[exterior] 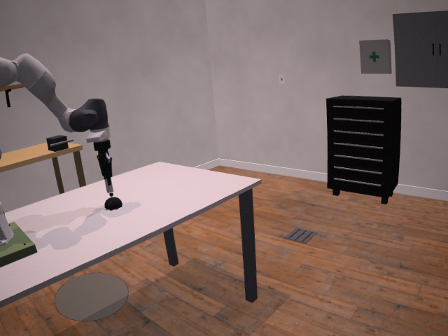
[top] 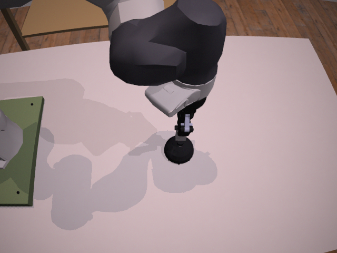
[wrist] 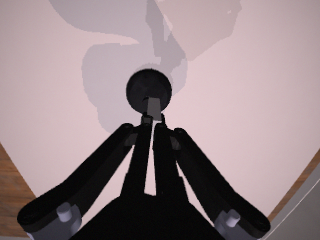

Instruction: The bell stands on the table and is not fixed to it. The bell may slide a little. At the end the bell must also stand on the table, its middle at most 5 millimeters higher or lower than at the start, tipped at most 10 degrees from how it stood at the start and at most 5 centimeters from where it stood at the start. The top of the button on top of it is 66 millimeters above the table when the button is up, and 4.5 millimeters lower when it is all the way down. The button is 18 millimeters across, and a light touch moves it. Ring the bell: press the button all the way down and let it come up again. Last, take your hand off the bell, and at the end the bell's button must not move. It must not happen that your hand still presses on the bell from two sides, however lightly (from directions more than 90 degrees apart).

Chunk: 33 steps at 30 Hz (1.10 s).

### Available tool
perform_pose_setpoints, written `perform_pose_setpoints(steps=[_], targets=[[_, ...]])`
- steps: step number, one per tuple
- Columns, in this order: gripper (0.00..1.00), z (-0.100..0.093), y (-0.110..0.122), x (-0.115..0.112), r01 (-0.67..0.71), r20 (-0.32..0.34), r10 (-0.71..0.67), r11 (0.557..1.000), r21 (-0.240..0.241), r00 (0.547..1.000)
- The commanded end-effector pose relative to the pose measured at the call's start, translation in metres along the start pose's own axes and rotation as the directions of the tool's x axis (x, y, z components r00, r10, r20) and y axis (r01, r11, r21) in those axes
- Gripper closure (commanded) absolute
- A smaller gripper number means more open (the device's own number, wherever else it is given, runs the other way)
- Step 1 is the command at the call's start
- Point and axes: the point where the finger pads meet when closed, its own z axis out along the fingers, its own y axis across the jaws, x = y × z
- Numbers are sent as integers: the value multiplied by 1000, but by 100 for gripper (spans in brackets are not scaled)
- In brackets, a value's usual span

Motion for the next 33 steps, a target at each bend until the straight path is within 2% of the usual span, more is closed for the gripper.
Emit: perform_pose_setpoints(steps=[1, 33], targets=[[100, 4, 0, 0, -5, 1, 5, 1000, 1, 1000], [100, 8, 0, 0, -5, 1, 5, 1000, 1, 1000]])
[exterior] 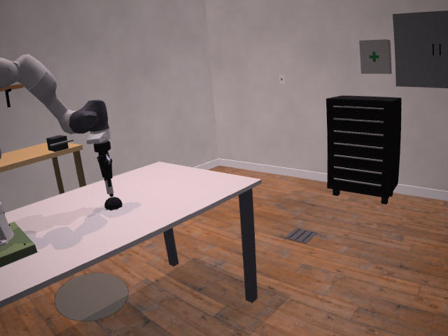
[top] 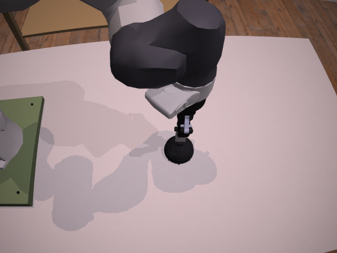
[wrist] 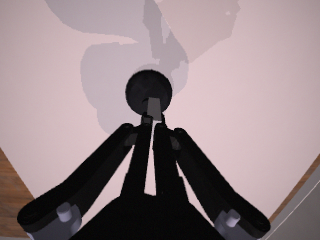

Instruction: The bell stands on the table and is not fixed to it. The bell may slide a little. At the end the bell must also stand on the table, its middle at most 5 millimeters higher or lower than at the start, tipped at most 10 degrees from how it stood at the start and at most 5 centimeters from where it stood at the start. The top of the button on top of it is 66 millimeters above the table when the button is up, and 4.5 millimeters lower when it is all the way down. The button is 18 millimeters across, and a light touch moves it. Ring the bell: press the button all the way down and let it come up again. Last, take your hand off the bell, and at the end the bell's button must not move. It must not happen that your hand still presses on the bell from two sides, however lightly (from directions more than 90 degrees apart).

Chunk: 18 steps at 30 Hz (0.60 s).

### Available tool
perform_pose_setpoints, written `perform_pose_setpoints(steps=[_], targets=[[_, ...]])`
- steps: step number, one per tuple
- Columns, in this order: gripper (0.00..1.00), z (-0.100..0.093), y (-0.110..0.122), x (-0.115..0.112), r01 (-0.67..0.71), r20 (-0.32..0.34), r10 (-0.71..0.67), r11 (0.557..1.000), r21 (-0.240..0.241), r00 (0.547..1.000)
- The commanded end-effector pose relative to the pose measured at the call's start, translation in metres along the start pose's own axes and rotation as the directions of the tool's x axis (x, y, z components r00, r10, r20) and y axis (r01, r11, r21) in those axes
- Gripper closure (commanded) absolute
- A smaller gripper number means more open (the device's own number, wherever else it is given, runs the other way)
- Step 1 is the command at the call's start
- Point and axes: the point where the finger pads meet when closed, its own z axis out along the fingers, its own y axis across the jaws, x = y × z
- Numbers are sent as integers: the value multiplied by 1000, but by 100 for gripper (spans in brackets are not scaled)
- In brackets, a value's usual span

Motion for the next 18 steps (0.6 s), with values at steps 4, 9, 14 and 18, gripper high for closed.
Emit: perform_pose_setpoints(steps=[4, 9, 14, 18], targets=[[100, 1, 0, 0, -3, 1, 3, 1000, 1, 1000], [100, 1, 0, 0, -3, 1, 3, 1000, 1, 1000], [100, 5, 0, 0, -3, 1, 3, 1000, 1, 1000], [100, 5, 0, 0, -3, 1, 3, 1000, 1, 1000]])
